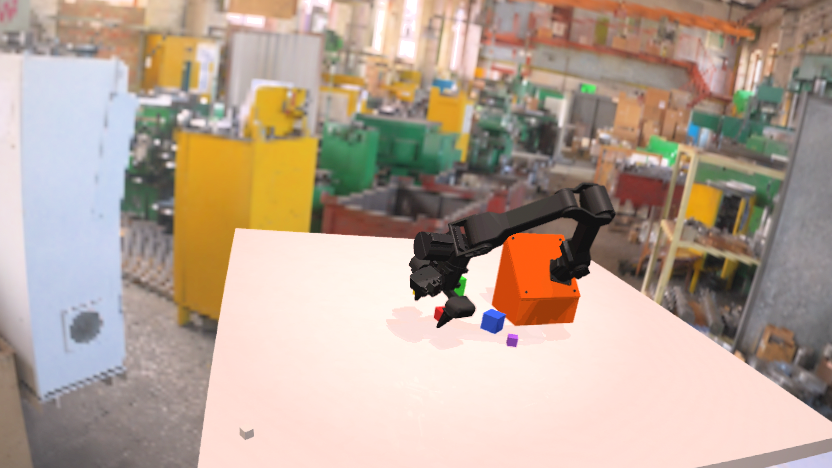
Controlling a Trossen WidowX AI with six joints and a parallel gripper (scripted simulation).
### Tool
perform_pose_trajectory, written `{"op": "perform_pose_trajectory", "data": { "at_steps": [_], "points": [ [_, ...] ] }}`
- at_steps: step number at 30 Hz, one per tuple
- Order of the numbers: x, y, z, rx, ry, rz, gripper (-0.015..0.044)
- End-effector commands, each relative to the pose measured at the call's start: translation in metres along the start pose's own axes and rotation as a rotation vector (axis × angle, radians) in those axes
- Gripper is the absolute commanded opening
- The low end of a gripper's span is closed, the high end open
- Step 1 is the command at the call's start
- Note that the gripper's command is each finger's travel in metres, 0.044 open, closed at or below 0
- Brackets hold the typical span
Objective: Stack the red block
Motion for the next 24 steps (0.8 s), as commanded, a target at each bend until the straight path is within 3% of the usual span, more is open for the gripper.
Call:
{"op": "perform_pose_trajectory", "data": {
  "at_steps": [1,12,20,24],
  "points": [
    [-0.024,-0.003,-0.033,0.083,0.043,0.063,0.0440],
    [-0.084,-0.019,-0.091,0.312,0.160,0.089,0.0440],
    [-0.087,-0.019,-0.093,0.325,0.167,0.086,0.0440],
    [-0.088,0.000,-0.087,0.325,0.167,0.086,0.0440]
  ]
}}
Point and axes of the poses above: the point midway between the two fingers, 35 mm back from their tips, its own y axis out along the fingers, its own z axis across the jaws, x = y × z, the point moved 9 cm from there along -y, back along the fingers, and after that the axes turned 2 degrees about -y, right-handed, at the moved point
